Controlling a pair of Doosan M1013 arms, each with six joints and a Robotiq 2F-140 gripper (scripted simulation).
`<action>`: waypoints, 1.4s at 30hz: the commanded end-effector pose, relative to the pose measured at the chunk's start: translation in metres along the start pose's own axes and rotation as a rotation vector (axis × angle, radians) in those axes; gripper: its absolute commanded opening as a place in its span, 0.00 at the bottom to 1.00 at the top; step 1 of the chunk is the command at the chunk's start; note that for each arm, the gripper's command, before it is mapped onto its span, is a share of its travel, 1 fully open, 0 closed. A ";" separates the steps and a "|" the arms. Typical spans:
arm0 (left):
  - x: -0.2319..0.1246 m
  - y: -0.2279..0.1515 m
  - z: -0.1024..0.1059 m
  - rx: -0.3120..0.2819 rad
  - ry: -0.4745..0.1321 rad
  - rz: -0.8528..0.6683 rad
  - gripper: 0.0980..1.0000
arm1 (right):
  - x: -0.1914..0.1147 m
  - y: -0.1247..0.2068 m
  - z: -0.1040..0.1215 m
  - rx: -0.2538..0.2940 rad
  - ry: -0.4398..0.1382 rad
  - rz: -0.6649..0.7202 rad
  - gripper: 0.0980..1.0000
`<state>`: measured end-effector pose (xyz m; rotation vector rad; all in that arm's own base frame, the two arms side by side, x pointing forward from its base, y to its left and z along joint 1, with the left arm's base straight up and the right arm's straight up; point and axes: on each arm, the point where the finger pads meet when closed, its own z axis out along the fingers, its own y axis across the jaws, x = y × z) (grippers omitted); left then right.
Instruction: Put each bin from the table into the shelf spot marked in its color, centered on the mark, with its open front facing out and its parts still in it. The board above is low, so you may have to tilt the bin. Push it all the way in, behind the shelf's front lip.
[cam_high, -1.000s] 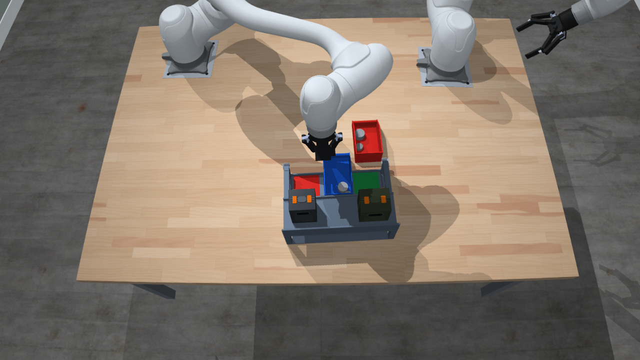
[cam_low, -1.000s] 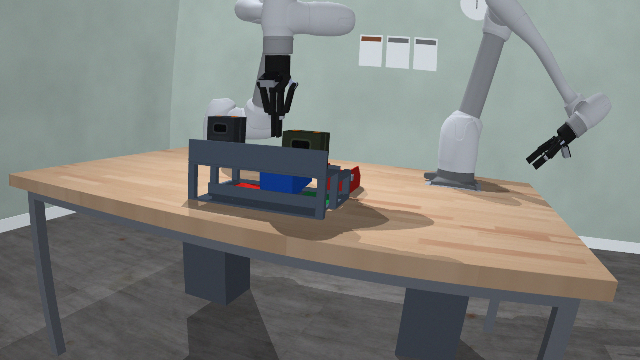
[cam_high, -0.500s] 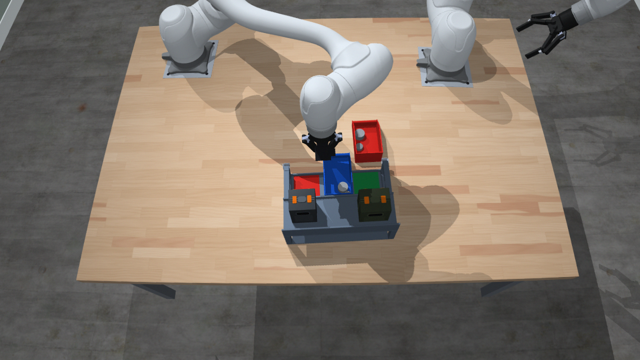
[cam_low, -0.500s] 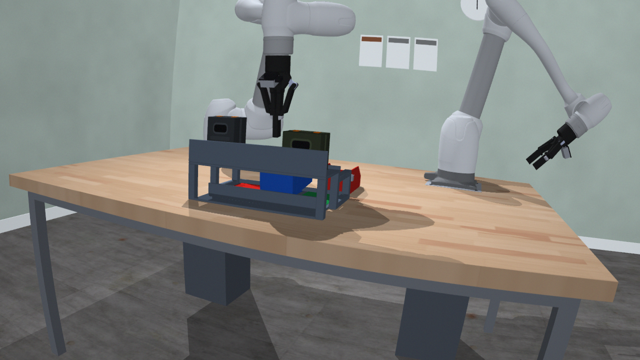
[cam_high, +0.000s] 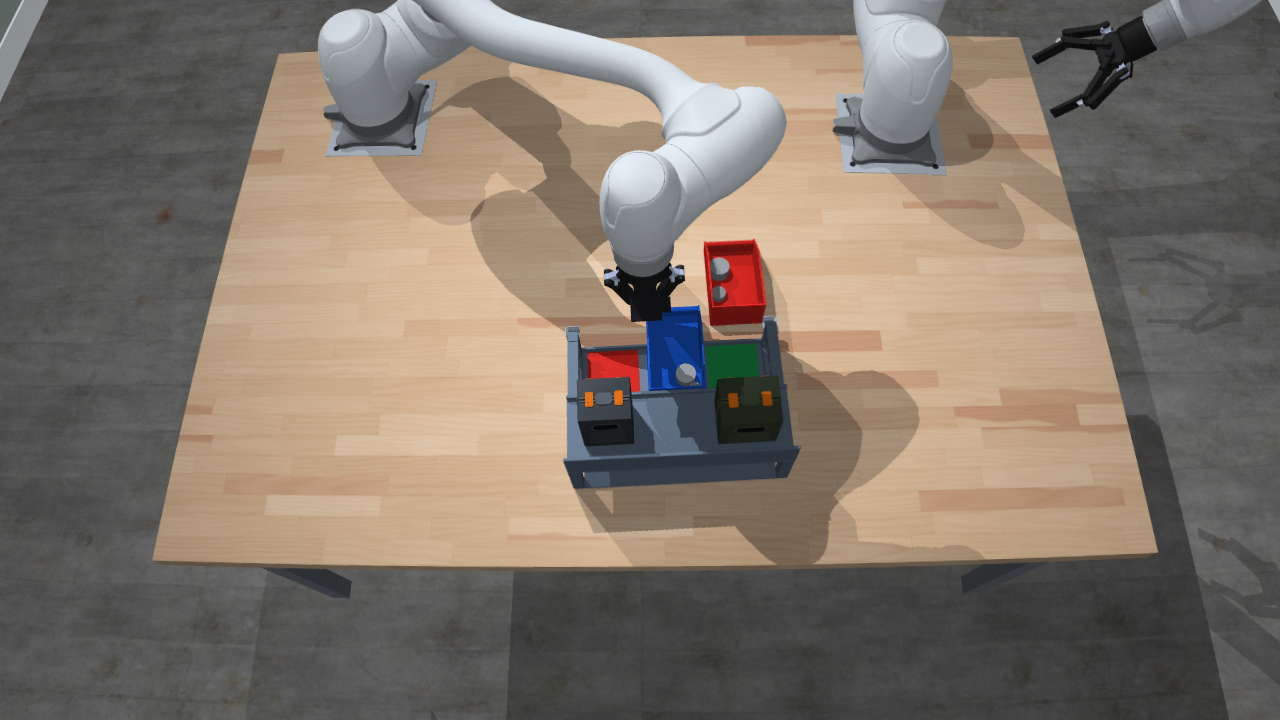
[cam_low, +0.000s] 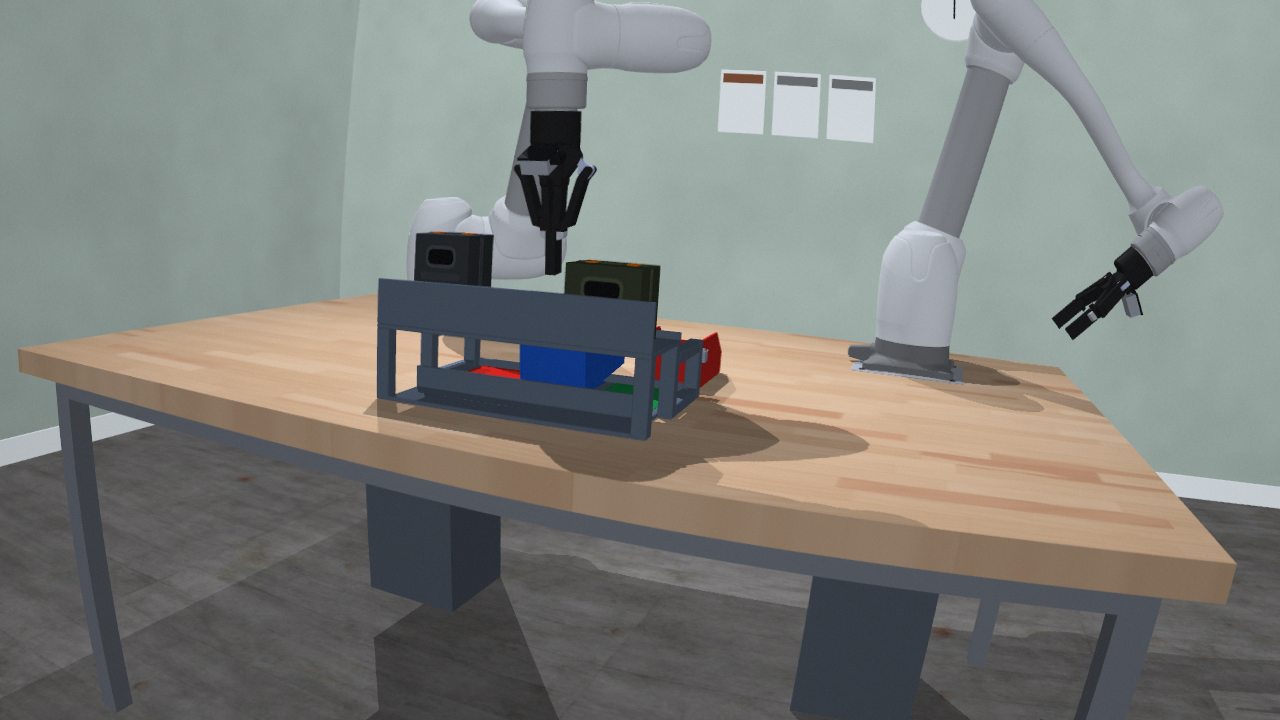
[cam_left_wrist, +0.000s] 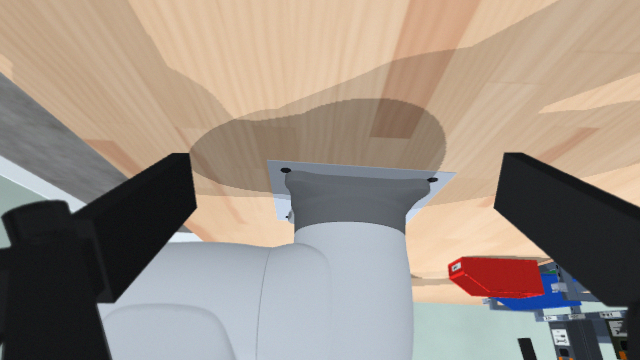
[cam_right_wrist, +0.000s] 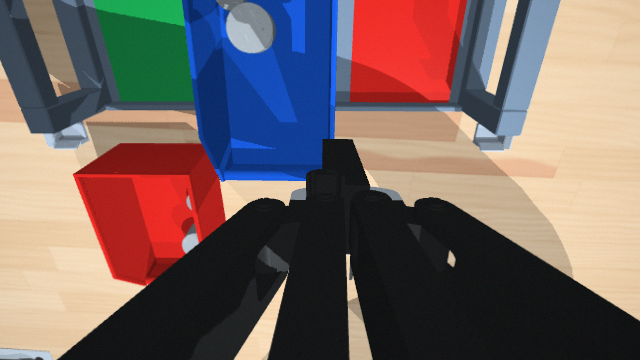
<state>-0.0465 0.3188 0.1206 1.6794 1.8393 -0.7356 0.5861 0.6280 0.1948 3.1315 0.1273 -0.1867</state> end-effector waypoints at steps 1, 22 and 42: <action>0.000 0.000 0.000 0.000 0.001 0.000 1.00 | 0.000 0.000 -0.001 0.001 0.001 0.000 0.00; 0.000 0.000 0.000 0.000 0.001 0.000 1.00 | -0.024 -0.015 0.009 0.003 0.032 0.402 0.00; 0.000 0.000 0.000 0.000 0.001 0.000 1.00 | -0.066 -0.036 0.025 0.042 0.078 1.090 0.00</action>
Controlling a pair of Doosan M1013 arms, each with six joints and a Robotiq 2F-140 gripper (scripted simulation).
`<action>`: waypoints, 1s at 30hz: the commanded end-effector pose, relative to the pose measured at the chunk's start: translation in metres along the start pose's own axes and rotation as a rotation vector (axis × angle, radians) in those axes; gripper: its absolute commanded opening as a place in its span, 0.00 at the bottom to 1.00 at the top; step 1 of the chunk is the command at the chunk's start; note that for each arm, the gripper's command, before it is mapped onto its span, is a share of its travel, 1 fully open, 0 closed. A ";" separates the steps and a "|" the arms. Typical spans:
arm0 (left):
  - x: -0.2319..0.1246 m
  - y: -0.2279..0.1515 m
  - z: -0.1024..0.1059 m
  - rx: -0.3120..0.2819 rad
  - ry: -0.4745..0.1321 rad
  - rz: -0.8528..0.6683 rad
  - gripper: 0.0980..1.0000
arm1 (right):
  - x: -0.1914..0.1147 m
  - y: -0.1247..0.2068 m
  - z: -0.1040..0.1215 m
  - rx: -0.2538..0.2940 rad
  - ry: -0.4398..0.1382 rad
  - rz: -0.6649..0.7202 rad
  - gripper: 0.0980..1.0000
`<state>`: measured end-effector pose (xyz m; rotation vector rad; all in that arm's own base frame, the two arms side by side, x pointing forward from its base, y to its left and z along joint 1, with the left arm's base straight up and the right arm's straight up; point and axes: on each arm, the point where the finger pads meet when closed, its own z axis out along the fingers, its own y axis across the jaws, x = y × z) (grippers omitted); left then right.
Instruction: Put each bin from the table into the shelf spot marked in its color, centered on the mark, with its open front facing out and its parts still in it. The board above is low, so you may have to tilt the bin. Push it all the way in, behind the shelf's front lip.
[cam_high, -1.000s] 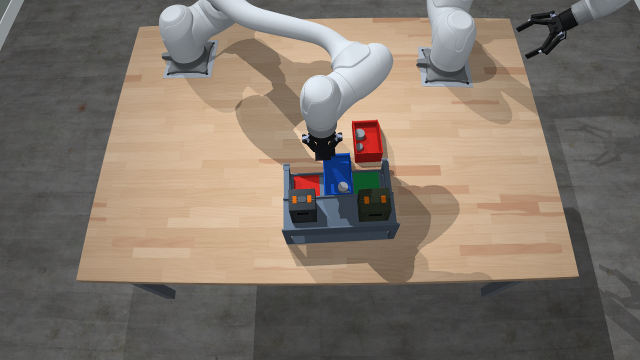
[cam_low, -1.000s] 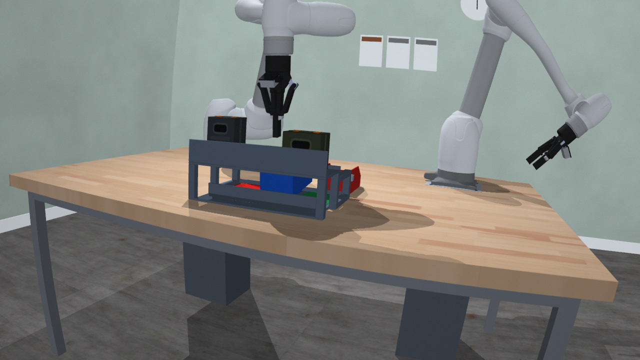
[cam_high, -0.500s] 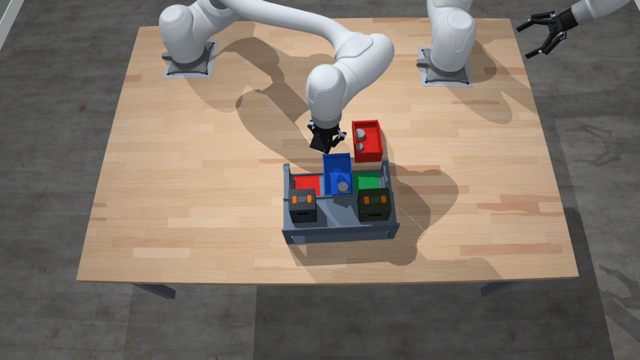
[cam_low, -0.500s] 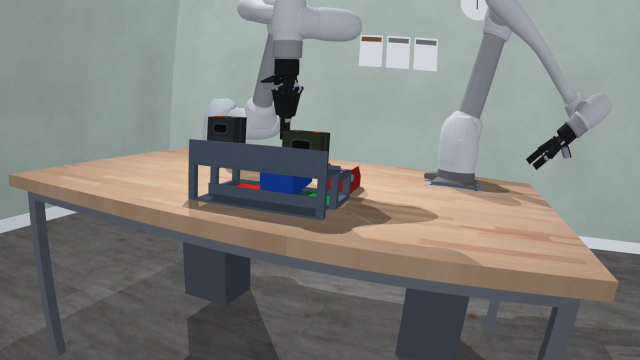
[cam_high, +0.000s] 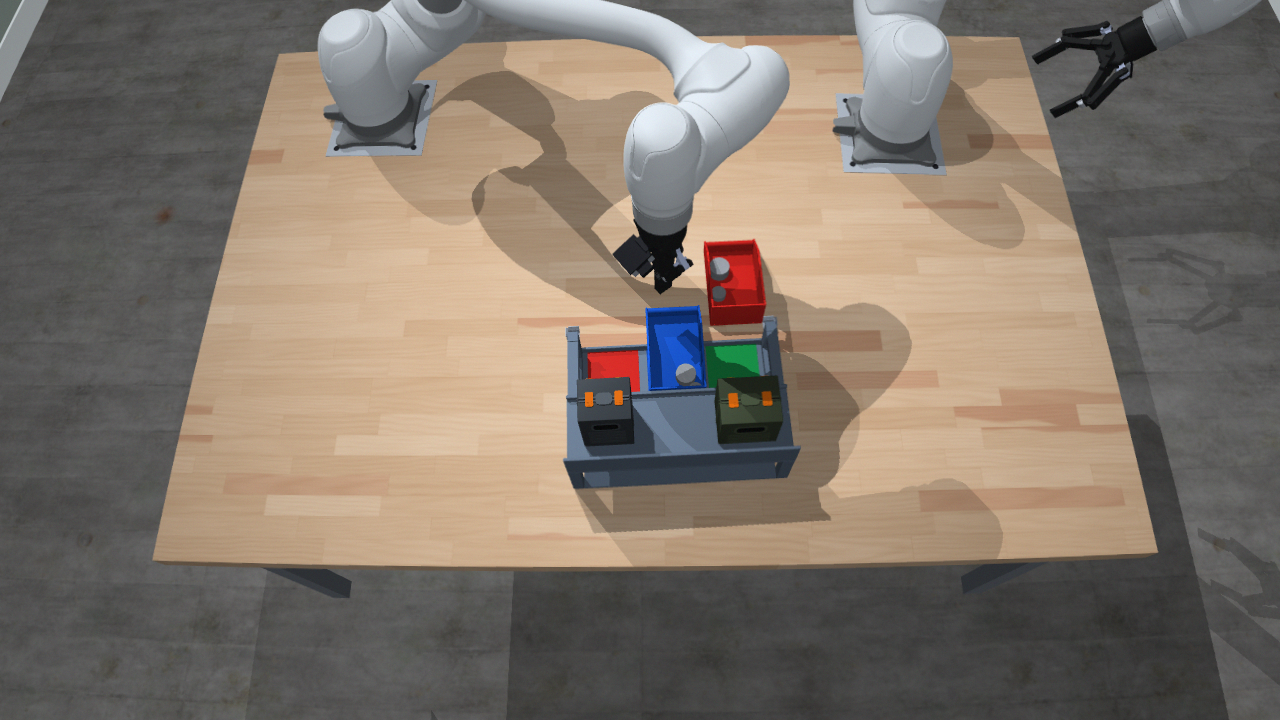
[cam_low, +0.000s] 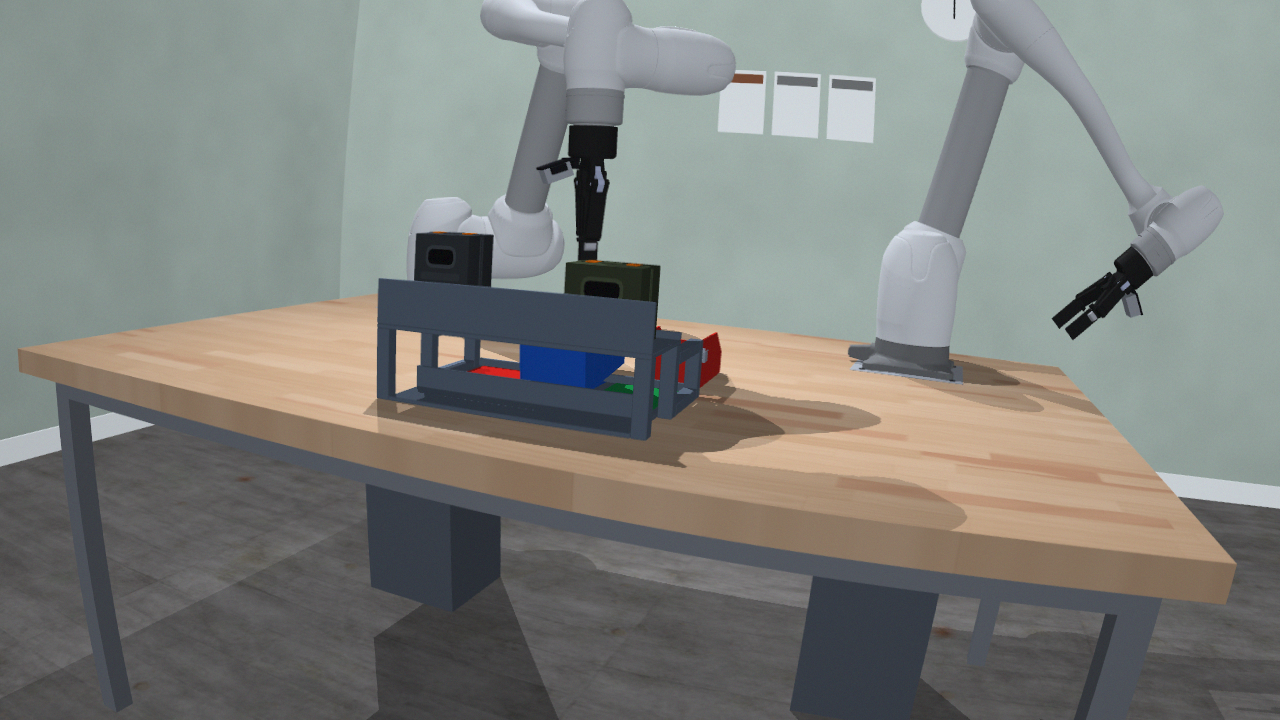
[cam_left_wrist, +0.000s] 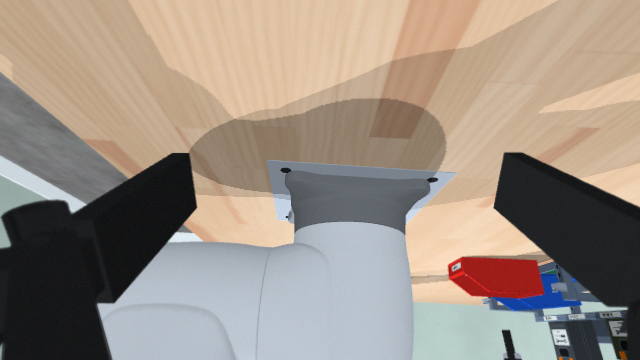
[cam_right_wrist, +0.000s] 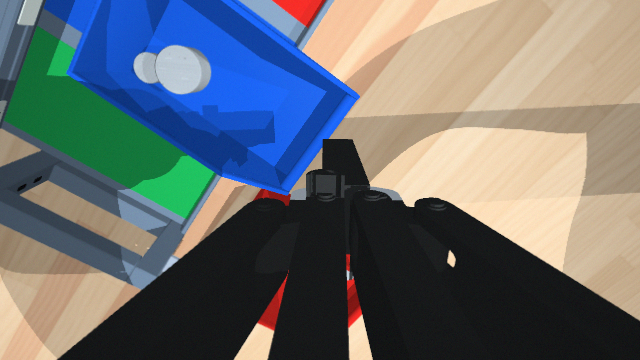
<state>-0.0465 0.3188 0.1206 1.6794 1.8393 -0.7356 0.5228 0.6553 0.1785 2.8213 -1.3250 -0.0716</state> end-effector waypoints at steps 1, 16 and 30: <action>0.000 0.000 0.000 0.000 0.001 0.000 1.00 | -0.008 0.004 0.001 0.012 0.012 0.131 0.00; 0.000 0.000 0.000 0.000 0.001 0.000 1.00 | -0.036 0.022 0.011 0.051 0.017 0.607 0.00; 0.000 0.000 0.000 0.000 0.001 0.000 1.00 | -0.036 0.022 0.011 0.051 0.017 0.611 0.00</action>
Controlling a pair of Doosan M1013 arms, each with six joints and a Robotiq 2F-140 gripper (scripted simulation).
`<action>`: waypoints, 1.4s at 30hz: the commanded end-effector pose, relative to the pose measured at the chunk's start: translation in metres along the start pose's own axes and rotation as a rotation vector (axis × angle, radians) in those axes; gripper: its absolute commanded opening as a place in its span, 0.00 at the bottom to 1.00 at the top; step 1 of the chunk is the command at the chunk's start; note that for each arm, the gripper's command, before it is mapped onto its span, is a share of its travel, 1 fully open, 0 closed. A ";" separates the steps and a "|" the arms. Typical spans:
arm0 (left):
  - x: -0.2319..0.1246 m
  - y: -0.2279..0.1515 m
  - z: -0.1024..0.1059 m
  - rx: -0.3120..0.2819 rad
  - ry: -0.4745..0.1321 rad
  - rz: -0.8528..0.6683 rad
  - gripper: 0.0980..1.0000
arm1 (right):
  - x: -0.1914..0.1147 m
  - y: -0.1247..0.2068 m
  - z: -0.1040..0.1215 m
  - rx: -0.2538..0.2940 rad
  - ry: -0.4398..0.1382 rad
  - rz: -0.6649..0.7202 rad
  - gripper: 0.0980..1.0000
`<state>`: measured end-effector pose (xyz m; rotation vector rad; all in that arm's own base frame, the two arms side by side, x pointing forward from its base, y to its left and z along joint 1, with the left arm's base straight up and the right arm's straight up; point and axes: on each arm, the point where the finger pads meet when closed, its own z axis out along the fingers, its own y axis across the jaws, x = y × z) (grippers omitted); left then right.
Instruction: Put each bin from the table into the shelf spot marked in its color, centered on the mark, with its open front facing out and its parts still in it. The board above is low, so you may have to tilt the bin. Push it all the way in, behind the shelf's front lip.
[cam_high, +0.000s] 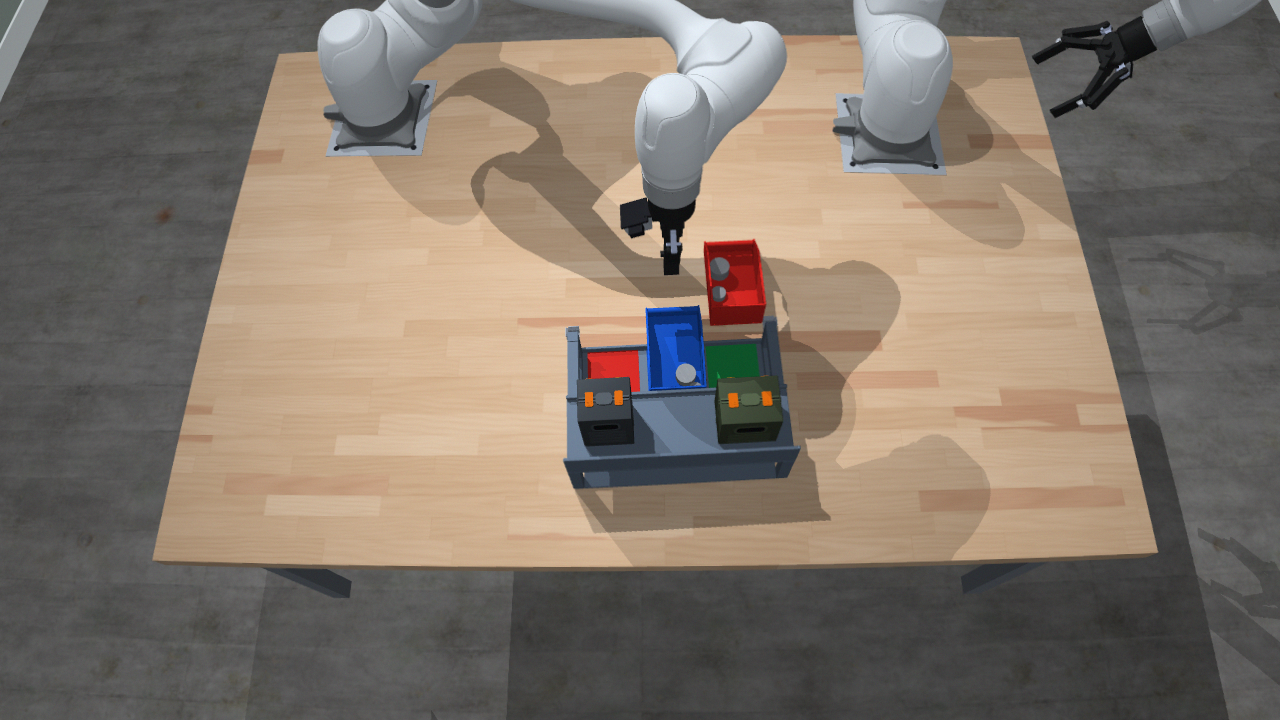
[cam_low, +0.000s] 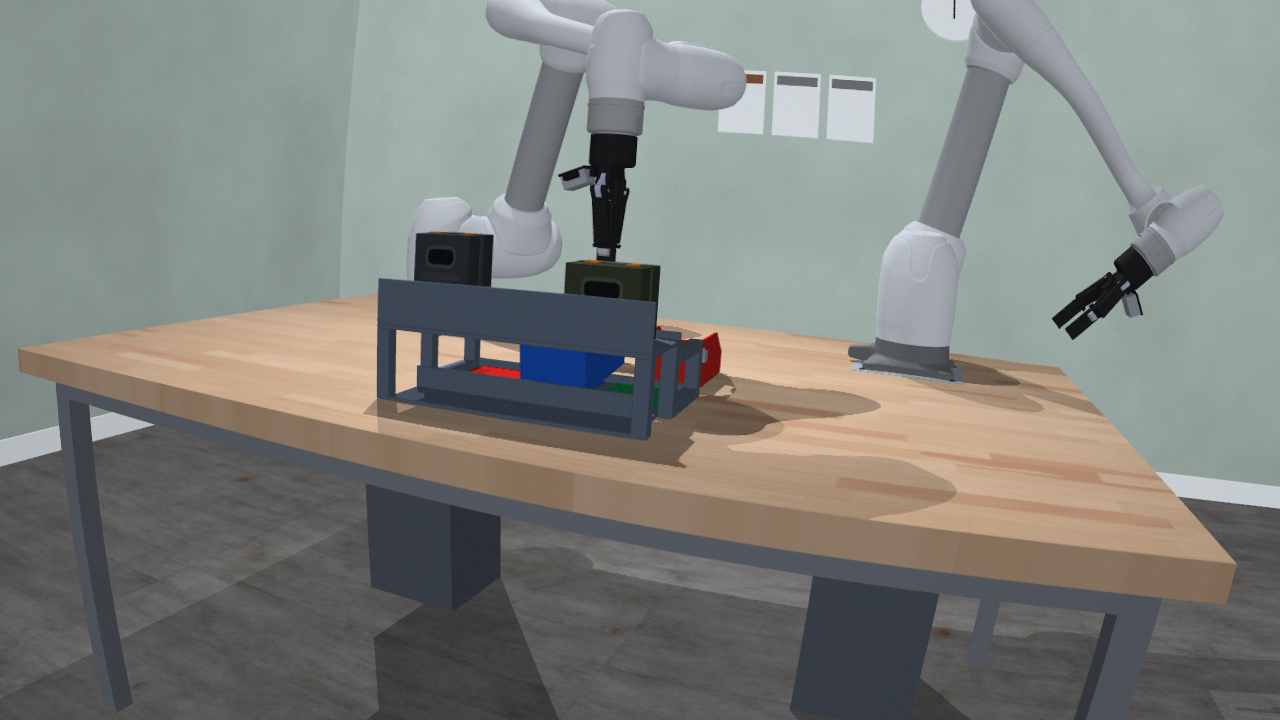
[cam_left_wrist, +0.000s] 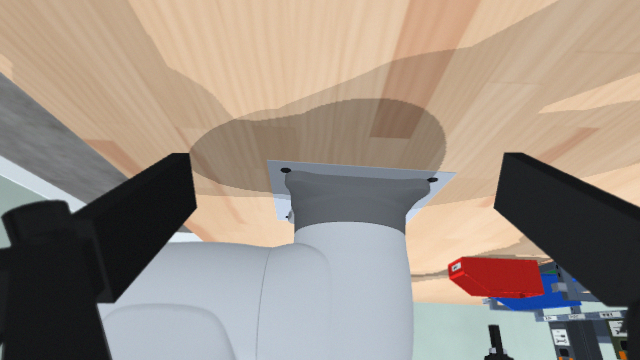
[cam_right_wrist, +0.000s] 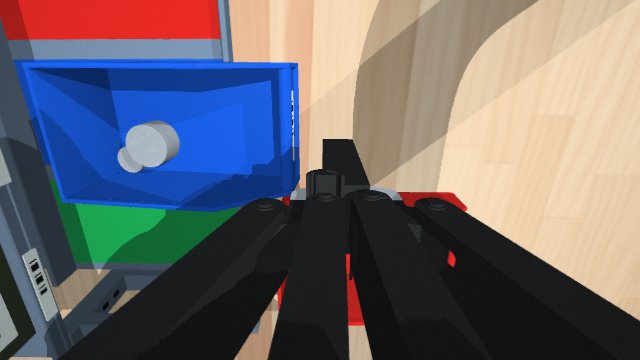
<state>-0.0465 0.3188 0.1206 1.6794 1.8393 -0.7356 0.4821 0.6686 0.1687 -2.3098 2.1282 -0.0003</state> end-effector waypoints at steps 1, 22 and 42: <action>0.000 0.000 0.000 0.000 0.001 0.000 1.00 | 0.000 0.000 -0.001 0.001 -0.001 0.000 0.00; 0.000 0.000 0.000 0.000 0.001 0.000 1.00 | 0.000 0.000 0.013 0.000 -0.001 0.000 0.00; 0.000 0.000 0.000 0.000 0.001 0.000 1.00 | 0.000 0.000 0.065 0.000 -0.001 0.000 0.00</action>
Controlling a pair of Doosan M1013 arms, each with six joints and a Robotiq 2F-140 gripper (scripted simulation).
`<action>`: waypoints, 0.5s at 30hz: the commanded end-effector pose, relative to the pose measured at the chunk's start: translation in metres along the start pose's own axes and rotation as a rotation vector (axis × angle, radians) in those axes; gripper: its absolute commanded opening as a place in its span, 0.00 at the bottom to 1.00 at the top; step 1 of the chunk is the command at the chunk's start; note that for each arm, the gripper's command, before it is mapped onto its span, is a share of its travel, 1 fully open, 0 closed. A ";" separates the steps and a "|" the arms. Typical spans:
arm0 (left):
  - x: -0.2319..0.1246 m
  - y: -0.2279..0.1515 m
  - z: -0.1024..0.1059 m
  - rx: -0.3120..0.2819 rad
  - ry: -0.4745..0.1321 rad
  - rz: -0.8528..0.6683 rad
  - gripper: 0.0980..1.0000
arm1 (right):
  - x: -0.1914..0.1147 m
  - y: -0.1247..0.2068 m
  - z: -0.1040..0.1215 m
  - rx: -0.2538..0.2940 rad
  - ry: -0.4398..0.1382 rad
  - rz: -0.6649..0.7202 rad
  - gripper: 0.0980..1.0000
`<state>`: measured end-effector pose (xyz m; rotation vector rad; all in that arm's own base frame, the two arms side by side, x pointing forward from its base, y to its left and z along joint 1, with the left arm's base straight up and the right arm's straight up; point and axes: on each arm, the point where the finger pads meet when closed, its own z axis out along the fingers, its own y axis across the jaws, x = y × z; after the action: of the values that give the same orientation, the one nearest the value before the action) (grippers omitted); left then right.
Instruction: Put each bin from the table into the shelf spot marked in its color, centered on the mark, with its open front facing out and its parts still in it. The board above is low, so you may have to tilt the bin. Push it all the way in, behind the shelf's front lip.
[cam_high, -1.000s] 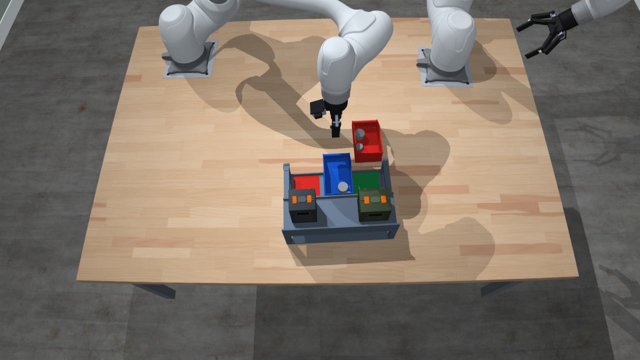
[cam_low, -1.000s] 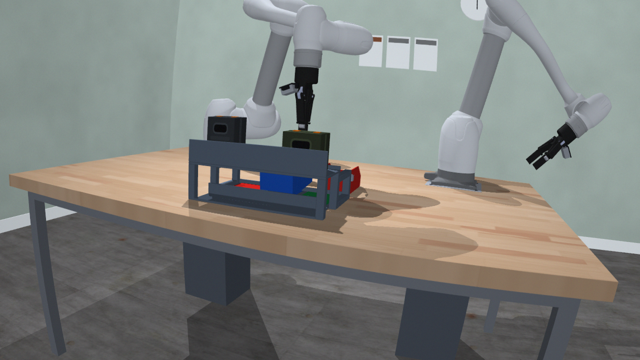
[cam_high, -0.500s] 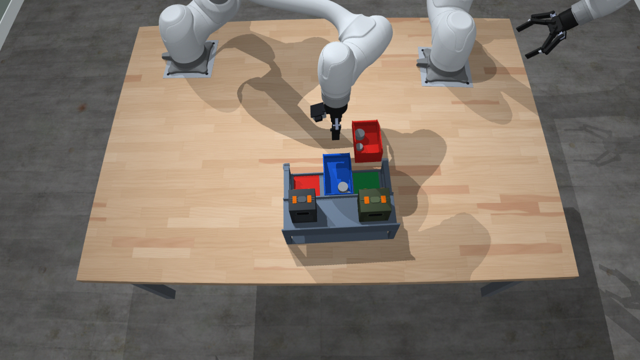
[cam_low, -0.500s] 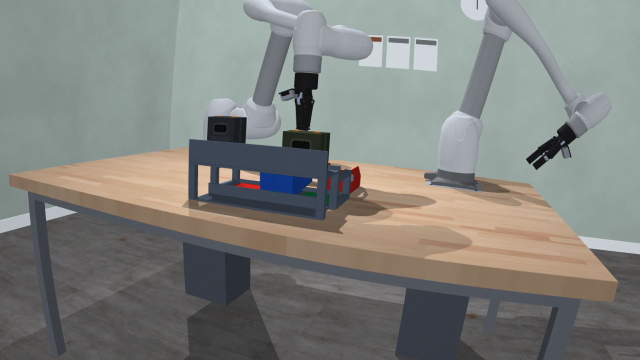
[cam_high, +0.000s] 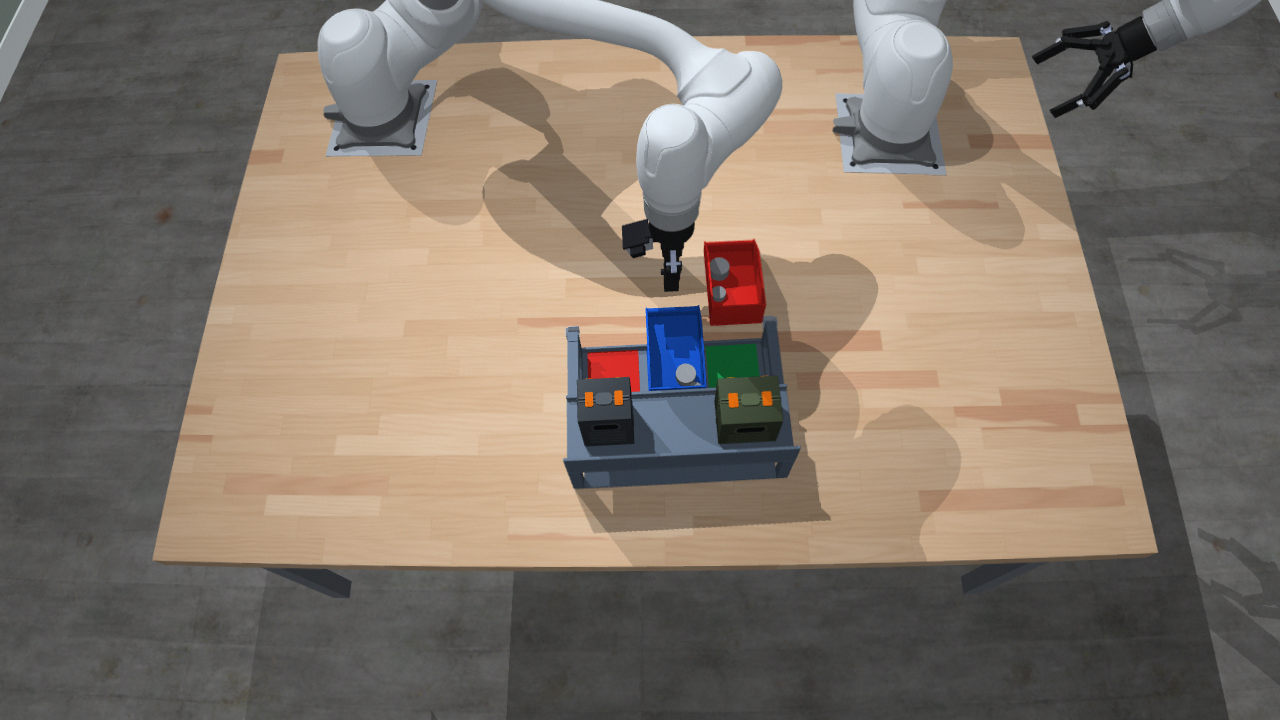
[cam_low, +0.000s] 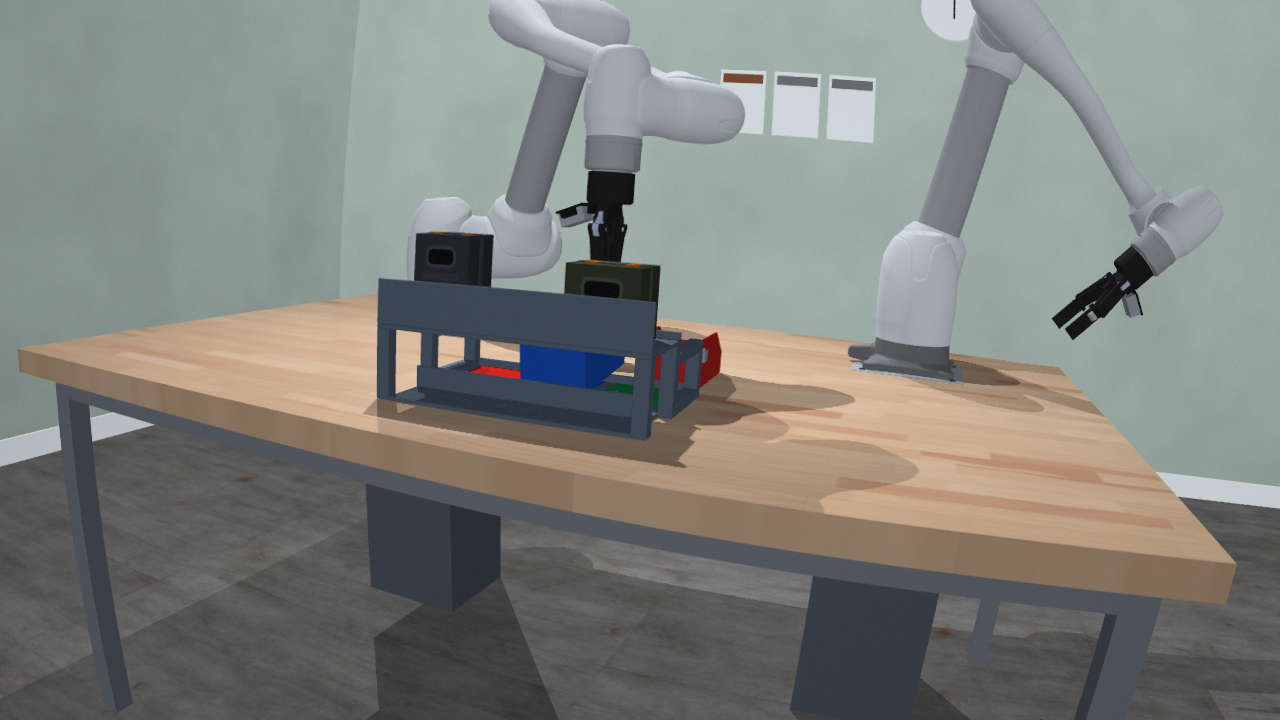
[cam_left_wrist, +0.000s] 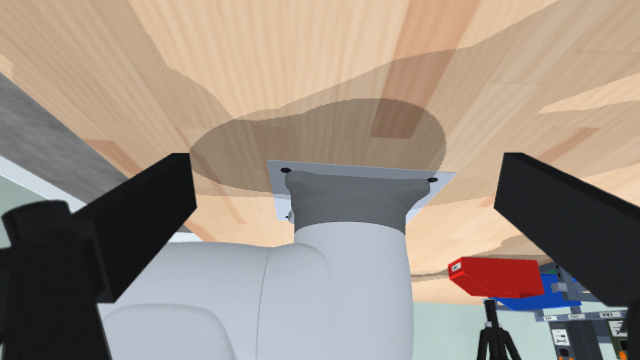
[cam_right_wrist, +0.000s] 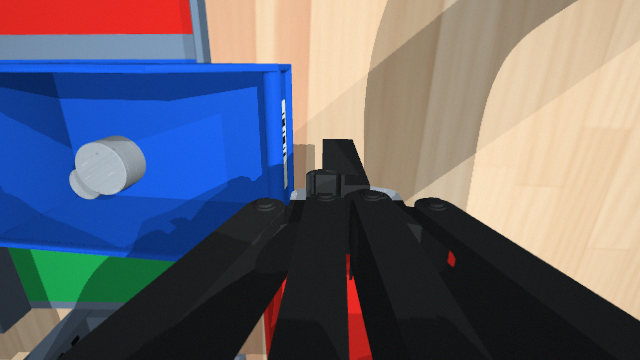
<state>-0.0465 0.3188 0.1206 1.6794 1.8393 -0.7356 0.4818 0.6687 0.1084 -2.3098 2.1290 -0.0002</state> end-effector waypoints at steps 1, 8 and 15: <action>0.000 0.000 0.000 0.000 0.001 0.000 1.00 | 0.000 0.000 0.009 0.001 -0.001 0.000 0.00; 0.000 0.000 0.000 0.000 0.001 0.000 1.00 | 0.000 0.000 0.030 0.001 -0.001 0.000 0.00; 0.000 0.000 0.000 0.000 0.001 0.000 1.00 | 0.000 0.000 0.042 0.001 -0.001 0.000 0.00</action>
<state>-0.0465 0.3188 0.1206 1.6794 1.8393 -0.7356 0.4815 0.6686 0.0669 -2.3104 2.1296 -0.0004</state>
